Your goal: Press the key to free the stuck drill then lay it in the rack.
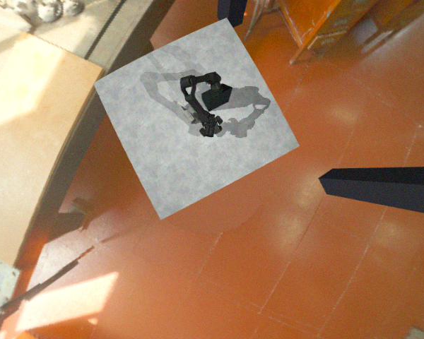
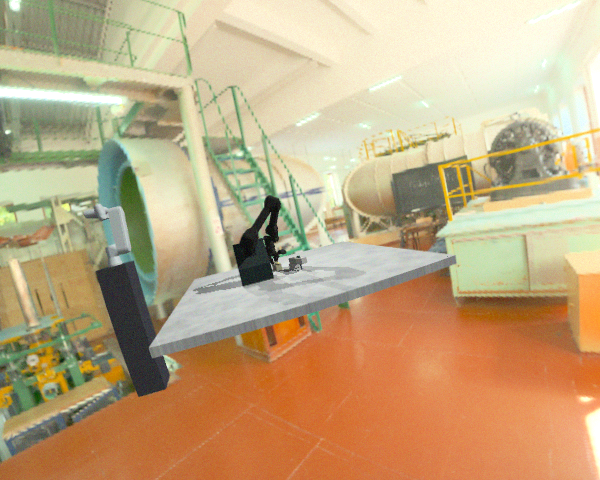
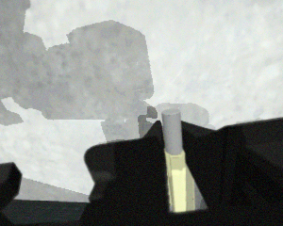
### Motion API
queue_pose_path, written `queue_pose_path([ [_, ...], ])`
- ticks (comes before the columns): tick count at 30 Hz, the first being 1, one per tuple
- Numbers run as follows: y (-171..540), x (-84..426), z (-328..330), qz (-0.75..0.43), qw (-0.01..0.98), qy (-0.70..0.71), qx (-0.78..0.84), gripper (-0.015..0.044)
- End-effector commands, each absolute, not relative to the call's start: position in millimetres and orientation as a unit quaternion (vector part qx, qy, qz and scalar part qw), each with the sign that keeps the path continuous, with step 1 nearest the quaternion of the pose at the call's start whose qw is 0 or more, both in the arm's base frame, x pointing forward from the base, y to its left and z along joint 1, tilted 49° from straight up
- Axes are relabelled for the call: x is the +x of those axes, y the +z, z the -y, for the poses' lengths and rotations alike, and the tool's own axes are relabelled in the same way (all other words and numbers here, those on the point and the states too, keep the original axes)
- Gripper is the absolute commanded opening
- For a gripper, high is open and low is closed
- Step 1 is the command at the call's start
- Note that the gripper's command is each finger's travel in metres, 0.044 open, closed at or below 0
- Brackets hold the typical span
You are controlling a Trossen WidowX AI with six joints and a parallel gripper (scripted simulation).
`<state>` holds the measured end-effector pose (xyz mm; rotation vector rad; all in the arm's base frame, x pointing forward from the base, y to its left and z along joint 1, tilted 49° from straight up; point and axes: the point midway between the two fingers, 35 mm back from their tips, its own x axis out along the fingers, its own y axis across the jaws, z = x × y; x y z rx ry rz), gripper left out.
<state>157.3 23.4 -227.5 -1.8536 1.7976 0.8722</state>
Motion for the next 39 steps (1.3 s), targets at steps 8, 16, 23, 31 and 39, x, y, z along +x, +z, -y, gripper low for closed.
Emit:
queue_pose_path([
  [8, -229.5, 154.7, -16.0, -0.65, 0.199, 0.31, -0.665, 0.0],
  [16, -229.5, 154.7, -16.0, -0.65, 0.199, 0.31, -0.665, 0.0],
  [23, -227.5, 157.3, -23.4, -0.645, 0.207, 0.313, -0.665, 0.0026],
  [31, -227.5, 157.3, -23.4, -0.645, 0.207, 0.313, -0.665, 0.0236],
  [39, -227.5, 157.3, -23.4, -0.645, 0.207, 0.313, -0.665, 0.044],
])
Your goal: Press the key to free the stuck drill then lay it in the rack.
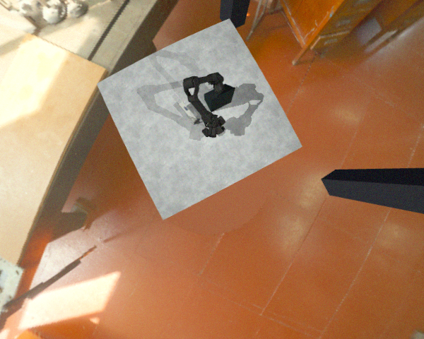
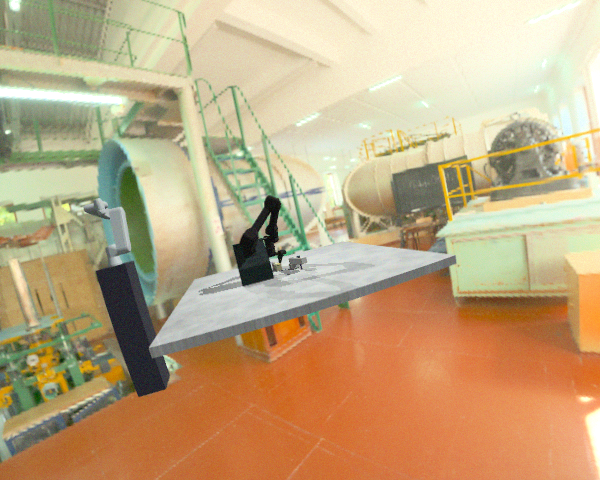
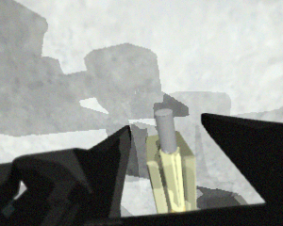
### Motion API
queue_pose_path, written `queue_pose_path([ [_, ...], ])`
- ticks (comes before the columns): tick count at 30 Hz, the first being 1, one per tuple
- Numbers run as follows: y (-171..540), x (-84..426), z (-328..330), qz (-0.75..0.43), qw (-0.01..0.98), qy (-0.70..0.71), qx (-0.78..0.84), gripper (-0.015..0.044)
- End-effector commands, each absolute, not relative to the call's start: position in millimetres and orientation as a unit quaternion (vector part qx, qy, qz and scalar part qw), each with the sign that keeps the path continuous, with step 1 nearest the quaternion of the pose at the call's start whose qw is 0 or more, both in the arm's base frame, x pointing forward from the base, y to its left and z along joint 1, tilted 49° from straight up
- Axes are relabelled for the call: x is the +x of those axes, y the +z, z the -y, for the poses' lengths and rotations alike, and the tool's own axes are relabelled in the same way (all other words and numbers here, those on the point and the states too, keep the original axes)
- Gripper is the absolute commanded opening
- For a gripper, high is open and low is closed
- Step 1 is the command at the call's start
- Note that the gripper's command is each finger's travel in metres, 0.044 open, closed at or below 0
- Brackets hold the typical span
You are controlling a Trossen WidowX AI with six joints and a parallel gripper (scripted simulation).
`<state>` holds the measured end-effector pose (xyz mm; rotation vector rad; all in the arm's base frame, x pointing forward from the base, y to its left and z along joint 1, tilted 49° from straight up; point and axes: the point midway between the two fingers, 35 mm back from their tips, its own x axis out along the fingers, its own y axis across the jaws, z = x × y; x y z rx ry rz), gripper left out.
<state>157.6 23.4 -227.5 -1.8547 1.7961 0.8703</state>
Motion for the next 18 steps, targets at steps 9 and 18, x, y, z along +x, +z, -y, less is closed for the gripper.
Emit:
queue_pose_path([
  [9, -202.4, 155.7, -48.5, -0.65, 0.2, 0.311, -0.664, 0.044],
  [18, -182.1, 158.4, -73.1, -0.65, 0.2, 0.311, -0.664, 0.044],
])
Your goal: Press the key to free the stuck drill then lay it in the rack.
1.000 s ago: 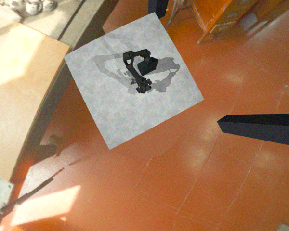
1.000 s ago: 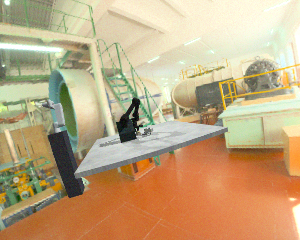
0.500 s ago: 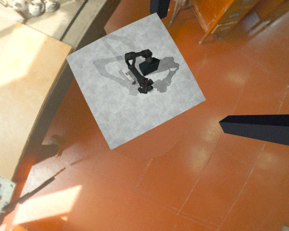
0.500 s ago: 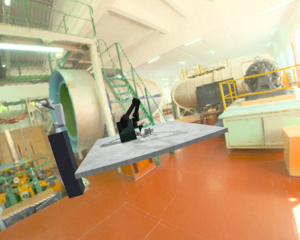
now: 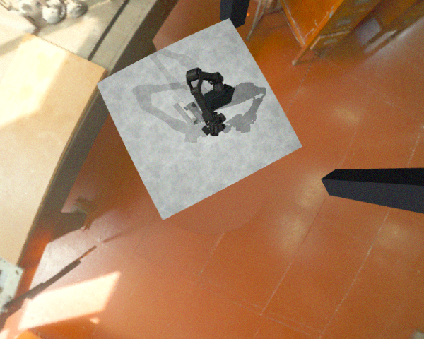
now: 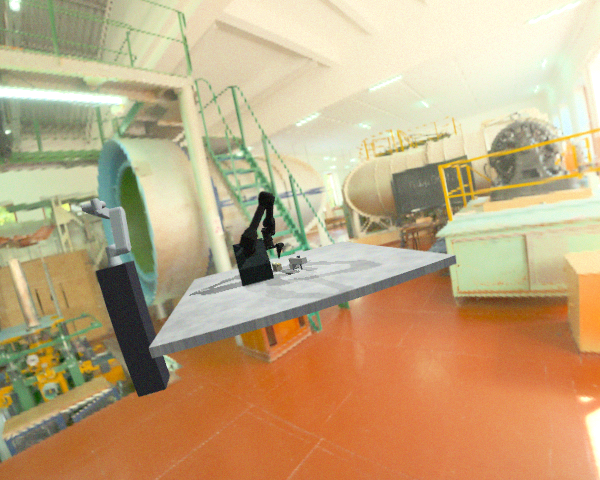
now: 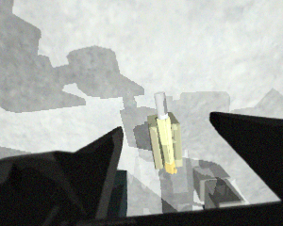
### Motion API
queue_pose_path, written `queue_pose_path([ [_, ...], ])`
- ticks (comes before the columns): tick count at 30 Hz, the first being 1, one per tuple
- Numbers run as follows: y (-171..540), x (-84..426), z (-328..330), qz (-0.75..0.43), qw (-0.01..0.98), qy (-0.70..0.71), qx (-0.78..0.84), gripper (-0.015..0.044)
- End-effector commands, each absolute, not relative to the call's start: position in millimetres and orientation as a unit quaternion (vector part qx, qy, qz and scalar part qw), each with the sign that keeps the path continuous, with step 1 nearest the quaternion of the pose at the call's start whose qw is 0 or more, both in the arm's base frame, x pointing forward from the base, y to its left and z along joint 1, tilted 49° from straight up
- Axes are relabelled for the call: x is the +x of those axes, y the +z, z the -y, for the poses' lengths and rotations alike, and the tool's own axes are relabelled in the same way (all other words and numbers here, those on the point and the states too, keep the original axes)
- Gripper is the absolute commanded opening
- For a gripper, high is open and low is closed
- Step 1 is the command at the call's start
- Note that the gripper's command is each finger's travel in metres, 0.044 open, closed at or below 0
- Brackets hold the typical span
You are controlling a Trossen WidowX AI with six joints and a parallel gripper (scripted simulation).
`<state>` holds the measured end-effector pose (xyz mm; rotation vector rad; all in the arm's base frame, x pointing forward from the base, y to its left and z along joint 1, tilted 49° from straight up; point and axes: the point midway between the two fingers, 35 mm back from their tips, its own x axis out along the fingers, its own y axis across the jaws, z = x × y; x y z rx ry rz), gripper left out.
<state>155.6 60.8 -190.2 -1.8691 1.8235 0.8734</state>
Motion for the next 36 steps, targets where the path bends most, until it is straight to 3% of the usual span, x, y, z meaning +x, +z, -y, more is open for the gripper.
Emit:
queue_pose_path([
  [1, -180.0, 158.9, -75.8, -0.65, 0.2, 0.311, -0.664, 0.044],
  [8, -182.7, 153.0, -80.7, -0.67, 0.207, 0.314, -0.64, 0.044],
  [17, -195.8, 98.1, -169.2, -0.905, 0.278, 0.246, -0.21, 0.044],
  [24, -170.2, 110.3, -256.5, -0.968, 0.183, 0.099, 0.139, 0.044],
  [32, -147.1, 152.8, -308.5, -0.936, 0.053, -0.015, 0.348, 0.044],
  [36, -145.7, 156.3, -311.2, -0.932, 0.043, -0.021, 0.36, 0.044],
])
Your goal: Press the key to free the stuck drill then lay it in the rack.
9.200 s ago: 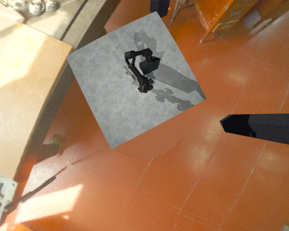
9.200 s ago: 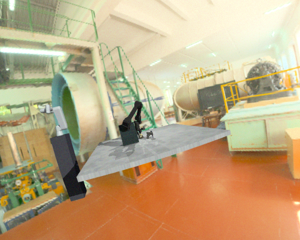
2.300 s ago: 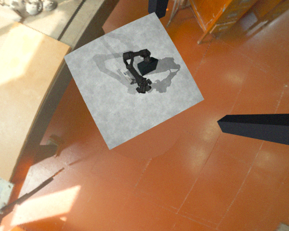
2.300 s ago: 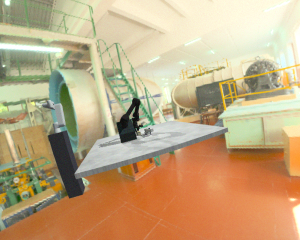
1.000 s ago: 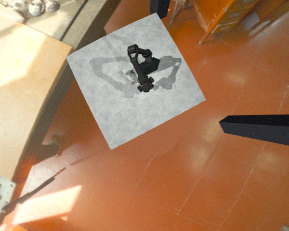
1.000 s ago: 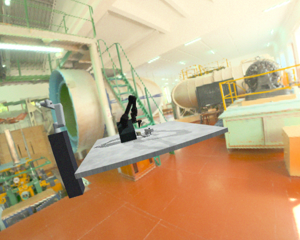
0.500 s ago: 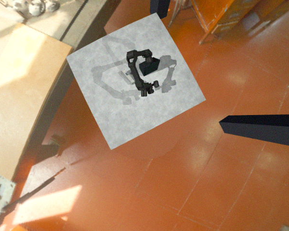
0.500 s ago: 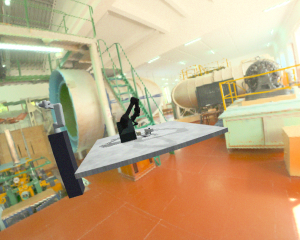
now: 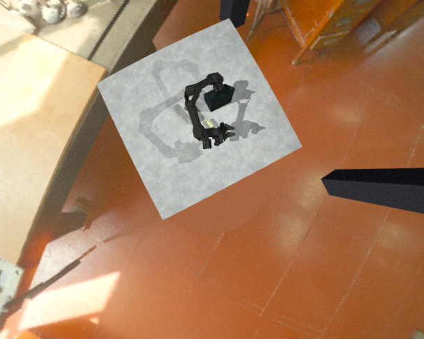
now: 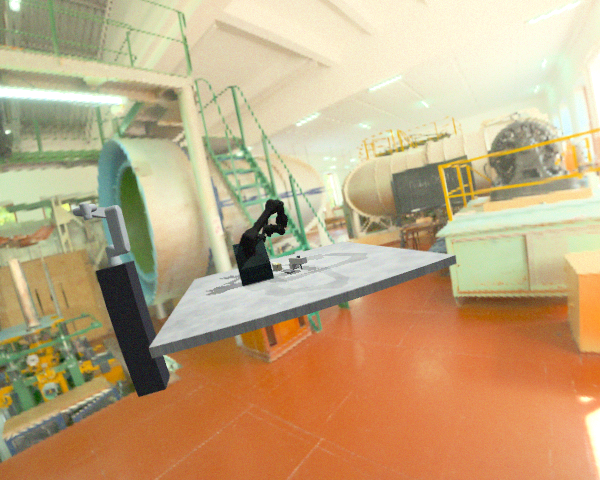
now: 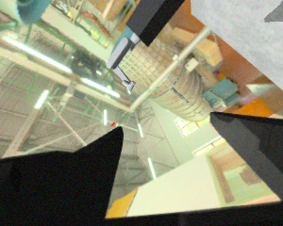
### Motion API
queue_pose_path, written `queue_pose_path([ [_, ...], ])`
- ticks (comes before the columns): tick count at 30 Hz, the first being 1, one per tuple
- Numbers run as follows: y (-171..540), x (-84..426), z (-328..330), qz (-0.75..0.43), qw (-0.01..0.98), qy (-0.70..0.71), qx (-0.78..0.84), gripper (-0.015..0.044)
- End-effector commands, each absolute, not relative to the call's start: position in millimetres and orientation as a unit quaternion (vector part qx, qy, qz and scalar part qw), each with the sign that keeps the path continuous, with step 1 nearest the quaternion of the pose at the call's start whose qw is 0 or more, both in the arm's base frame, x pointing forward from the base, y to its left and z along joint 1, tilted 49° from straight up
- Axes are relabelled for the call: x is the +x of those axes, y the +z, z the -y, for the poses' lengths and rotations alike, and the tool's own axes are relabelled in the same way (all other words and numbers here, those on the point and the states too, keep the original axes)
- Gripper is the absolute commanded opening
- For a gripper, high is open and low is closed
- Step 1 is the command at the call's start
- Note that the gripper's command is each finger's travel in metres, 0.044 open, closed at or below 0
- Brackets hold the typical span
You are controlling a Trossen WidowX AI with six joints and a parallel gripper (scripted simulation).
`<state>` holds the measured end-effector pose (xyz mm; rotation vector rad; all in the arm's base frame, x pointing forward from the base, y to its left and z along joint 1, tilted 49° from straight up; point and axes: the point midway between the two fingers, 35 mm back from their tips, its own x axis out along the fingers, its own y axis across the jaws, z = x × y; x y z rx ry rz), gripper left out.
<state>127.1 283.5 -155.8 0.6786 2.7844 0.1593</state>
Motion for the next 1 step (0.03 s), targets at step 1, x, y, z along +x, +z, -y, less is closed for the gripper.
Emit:
queue_pose_path([
  [1, -145.7, 156.3, -311.2, -0.932, 0.043, -0.021, 0.36, 0.044],
])
